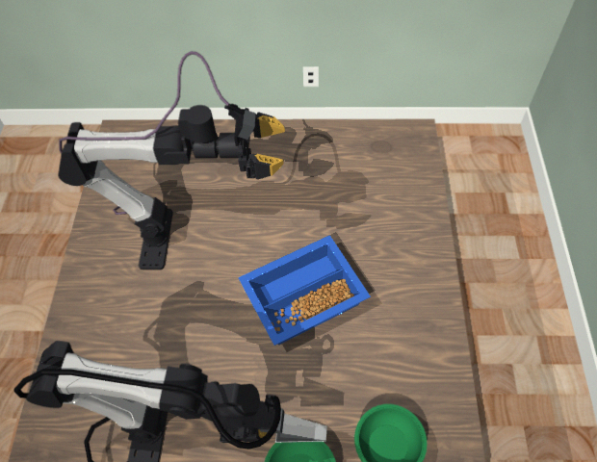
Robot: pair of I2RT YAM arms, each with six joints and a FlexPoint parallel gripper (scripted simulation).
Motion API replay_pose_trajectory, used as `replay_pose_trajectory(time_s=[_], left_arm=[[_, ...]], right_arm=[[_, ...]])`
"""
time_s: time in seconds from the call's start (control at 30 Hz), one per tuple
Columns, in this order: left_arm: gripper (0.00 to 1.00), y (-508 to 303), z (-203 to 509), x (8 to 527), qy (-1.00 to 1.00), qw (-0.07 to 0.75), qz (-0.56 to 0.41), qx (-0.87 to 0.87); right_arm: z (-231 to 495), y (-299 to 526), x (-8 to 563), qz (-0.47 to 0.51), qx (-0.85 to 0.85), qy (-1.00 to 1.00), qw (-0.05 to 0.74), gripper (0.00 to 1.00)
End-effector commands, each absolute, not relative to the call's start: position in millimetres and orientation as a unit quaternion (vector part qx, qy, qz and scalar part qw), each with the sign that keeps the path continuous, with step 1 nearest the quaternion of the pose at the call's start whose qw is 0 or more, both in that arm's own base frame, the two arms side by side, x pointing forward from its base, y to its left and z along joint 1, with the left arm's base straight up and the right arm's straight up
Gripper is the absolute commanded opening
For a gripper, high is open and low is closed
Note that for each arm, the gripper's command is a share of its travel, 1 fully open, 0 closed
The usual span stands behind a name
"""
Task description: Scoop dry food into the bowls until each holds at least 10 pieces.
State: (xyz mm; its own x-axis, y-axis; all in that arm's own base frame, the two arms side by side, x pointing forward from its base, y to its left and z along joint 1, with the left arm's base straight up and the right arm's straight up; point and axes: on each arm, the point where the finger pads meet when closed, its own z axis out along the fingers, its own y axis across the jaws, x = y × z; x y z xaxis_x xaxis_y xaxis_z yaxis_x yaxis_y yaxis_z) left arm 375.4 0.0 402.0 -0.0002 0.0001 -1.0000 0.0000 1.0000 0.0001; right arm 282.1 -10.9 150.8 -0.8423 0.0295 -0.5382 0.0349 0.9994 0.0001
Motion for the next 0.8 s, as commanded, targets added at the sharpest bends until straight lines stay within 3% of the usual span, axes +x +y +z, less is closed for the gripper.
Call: replay_pose_trajectory(time_s=[0.0,0.77], left_arm=[[1.00,0.0,408.2,373.6,0.701,0.713,0.000,0.000],[1.00,0.0,408.2,373.6,0.701,0.713,0.000,0.000]], right_arm=[[156.0,-11.2,284.6,-0.006,0.017,0.957,0.290,0.03],[156.1,-11.3,284.7,-0.006,0.017,0.957,0.290,0.00]])
